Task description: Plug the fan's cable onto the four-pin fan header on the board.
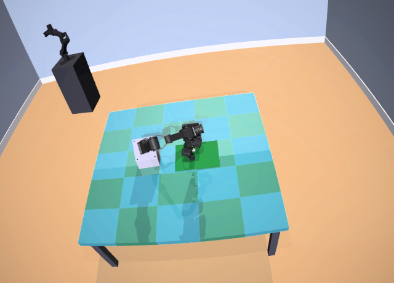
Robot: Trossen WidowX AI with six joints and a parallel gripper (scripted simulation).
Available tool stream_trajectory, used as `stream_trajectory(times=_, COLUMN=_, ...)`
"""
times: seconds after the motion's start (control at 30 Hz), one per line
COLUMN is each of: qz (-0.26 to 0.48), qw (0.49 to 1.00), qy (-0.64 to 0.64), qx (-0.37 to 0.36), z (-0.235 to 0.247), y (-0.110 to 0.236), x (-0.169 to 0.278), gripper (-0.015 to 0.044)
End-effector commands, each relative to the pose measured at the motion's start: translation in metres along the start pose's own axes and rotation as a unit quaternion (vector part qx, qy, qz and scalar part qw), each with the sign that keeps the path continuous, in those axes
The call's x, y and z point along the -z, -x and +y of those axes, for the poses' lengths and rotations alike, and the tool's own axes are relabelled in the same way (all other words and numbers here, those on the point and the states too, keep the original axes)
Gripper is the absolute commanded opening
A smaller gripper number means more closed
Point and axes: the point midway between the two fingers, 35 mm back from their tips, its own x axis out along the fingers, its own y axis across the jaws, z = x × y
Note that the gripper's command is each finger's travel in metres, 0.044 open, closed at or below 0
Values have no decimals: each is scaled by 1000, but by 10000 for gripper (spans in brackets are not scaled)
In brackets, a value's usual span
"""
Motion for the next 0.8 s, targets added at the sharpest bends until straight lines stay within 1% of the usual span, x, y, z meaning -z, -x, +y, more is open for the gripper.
stream_trajectory(times=0.0, qz=-6, qw=1000, qy=1, qx=1, z=-1, y=-10, x=0, gripper=440)
stream_trajectory(times=0.2, qz=-6, qw=1000, qy=1, qx=1, z=-1, y=-13, x=0, gripper=440)
stream_trajectory(times=0.77, qz=-6, qw=1000, qy=1, qx=1, z=0, y=-40, x=-1, gripper=440)
